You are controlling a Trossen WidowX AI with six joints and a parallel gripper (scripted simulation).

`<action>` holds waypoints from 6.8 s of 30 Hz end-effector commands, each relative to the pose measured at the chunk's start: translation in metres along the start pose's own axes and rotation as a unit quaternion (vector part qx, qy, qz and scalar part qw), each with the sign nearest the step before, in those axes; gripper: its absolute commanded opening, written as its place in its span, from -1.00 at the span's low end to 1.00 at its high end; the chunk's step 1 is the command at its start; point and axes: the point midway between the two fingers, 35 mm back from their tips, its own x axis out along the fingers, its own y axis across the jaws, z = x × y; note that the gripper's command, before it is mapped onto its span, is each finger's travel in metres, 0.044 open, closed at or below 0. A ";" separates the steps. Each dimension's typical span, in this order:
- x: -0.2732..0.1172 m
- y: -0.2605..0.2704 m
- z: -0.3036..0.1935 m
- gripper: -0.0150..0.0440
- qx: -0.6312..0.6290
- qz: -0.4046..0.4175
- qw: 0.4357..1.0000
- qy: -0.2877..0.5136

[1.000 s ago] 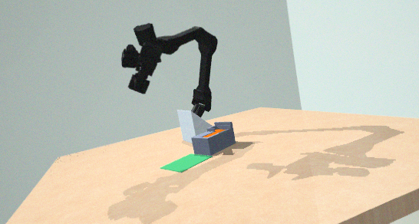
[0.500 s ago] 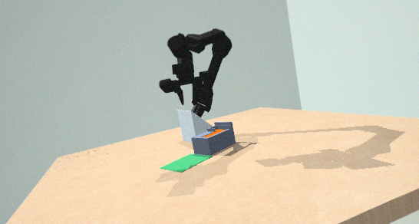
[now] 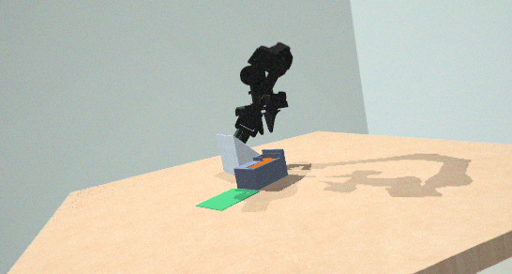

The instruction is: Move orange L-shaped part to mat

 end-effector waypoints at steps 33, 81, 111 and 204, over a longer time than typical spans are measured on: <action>0.097 0.021 -0.009 0.12 -0.048 0.020 0.999 0.014; 0.006 0.017 -0.005 0.12 -0.046 0.016 0.999 0.009; 0.004 -0.007 0.003 0.46 0.221 0.012 0.975 0.015; 0.070 -0.054 0.010 -0.49 0.671 0.002 0.741 0.022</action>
